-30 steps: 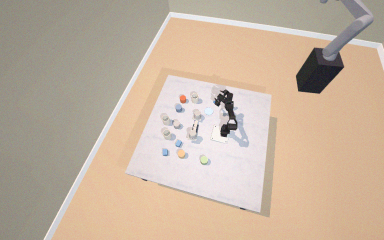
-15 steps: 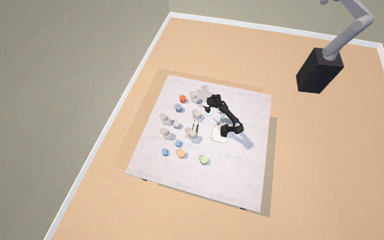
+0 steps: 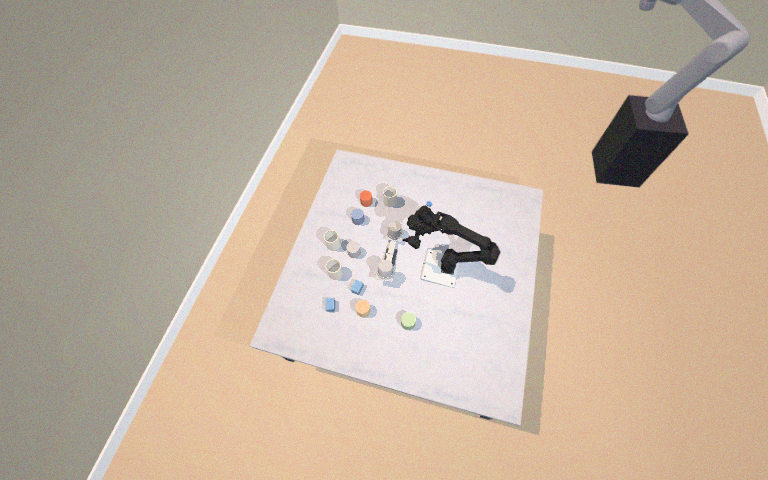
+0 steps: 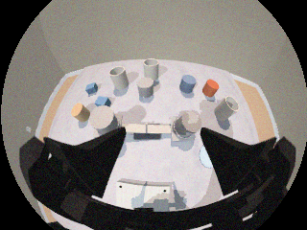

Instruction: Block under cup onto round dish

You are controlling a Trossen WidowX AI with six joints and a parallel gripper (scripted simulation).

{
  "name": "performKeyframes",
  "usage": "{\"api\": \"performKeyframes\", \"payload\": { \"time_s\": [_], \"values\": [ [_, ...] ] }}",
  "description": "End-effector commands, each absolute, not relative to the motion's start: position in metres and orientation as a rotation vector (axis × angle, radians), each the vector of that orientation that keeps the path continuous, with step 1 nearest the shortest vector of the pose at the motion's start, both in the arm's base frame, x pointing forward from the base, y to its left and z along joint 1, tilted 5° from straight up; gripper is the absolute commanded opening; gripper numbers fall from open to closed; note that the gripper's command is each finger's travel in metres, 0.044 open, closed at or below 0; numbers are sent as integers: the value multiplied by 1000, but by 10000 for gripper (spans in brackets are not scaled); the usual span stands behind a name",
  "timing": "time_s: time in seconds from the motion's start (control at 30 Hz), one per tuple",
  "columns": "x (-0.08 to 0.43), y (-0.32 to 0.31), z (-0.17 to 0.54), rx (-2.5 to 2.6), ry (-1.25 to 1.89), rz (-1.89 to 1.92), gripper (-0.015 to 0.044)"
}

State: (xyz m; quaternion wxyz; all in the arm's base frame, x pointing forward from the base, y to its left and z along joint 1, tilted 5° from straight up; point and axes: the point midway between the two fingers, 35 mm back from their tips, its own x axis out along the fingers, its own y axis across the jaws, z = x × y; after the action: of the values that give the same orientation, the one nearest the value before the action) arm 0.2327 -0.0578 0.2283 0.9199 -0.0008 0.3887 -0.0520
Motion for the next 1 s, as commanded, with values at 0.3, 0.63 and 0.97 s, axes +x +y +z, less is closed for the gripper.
{"api": "performKeyframes", "payload": {
  "time_s": [0.3, 0.63, 0.97],
  "values": [
    [214, -24, 235, 49, 877, -73, 440],
    [240, -49, 229, 308, 1004, -270, 440],
    [265, -80, 212, 547, 1100, -494, 440]
  ]
}}
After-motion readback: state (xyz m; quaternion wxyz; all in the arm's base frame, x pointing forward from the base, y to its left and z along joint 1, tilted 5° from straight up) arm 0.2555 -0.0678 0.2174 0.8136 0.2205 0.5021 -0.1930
